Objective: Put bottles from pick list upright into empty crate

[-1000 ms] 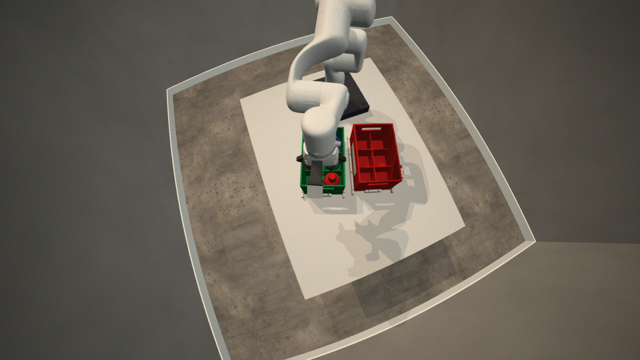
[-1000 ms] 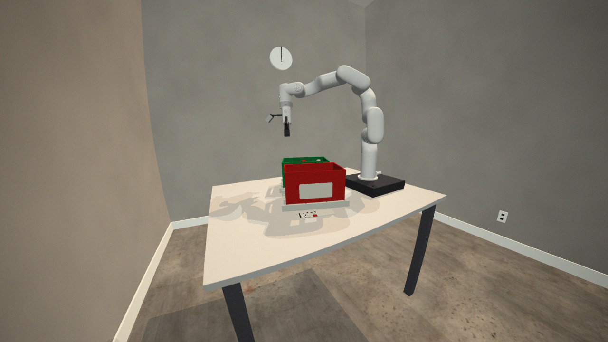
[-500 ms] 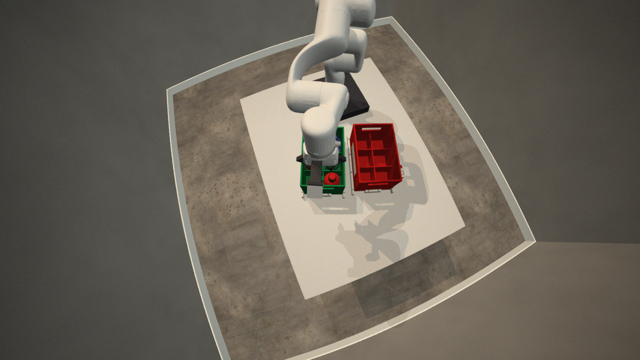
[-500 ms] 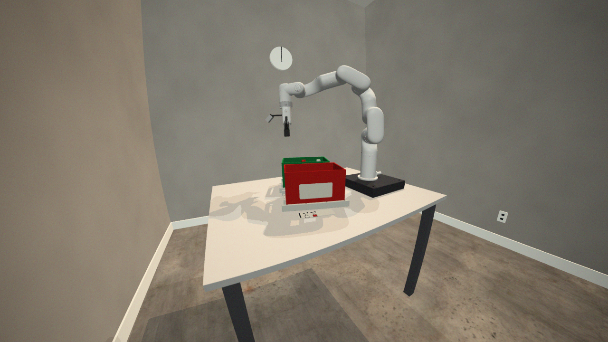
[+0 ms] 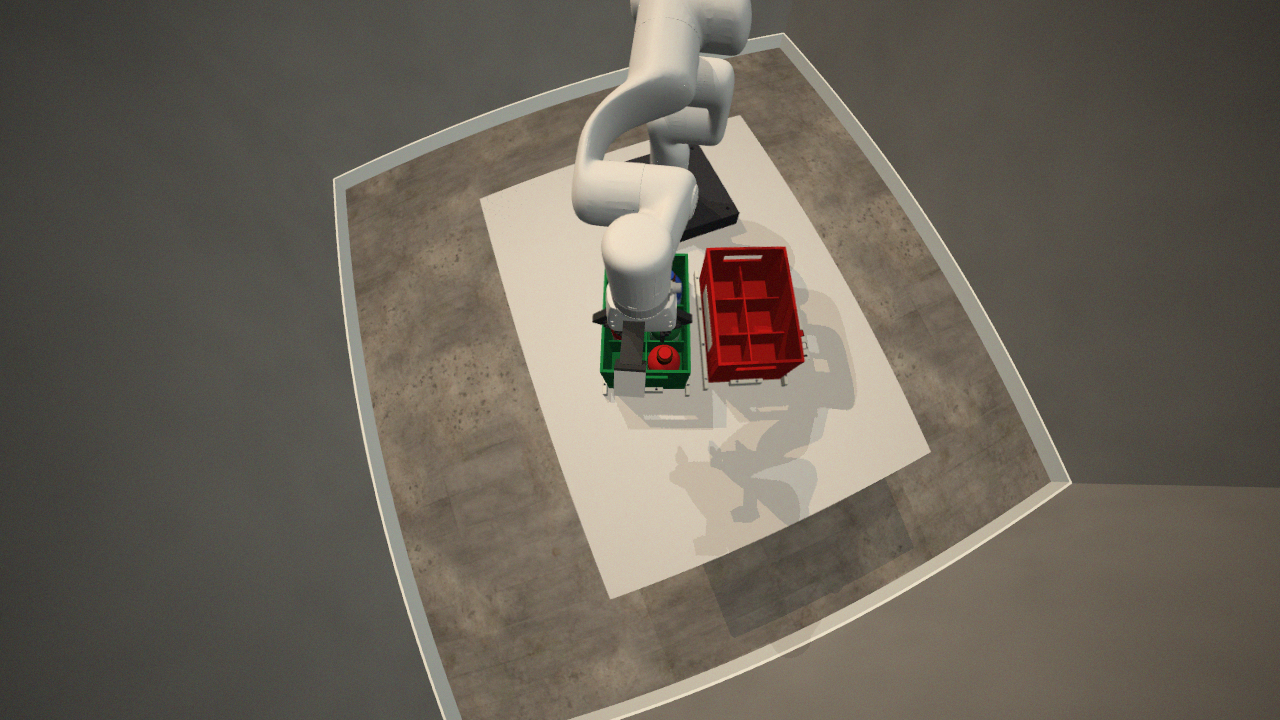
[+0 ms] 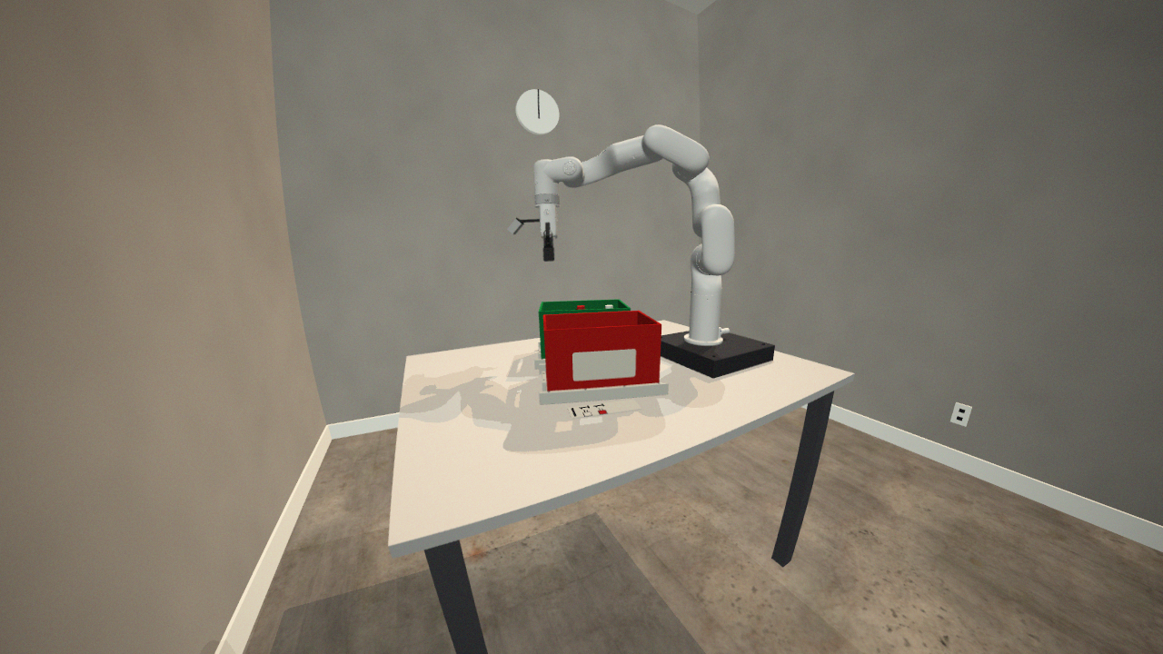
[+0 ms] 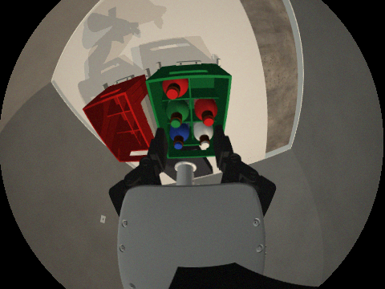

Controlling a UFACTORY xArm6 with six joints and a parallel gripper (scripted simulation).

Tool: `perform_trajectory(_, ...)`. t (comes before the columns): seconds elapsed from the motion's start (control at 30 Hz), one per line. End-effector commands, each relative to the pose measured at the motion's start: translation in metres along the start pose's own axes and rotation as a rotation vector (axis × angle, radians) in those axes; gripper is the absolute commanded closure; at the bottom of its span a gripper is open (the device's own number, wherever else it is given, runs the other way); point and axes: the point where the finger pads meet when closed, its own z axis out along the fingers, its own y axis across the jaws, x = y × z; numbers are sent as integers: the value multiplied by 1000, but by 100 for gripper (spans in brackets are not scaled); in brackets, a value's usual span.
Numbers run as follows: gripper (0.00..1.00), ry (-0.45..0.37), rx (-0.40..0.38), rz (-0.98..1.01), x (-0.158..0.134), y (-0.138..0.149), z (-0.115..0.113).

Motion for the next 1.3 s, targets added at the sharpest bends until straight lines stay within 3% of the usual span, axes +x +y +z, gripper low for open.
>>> perform_trajectory(0.0,35,5,-1,0,1,0,-2)
perform_trajectory(0.57,35,5,-1,0,1,0,-2)
perform_trajectory(1.27,35,0,-3,-589,-82,19,40)
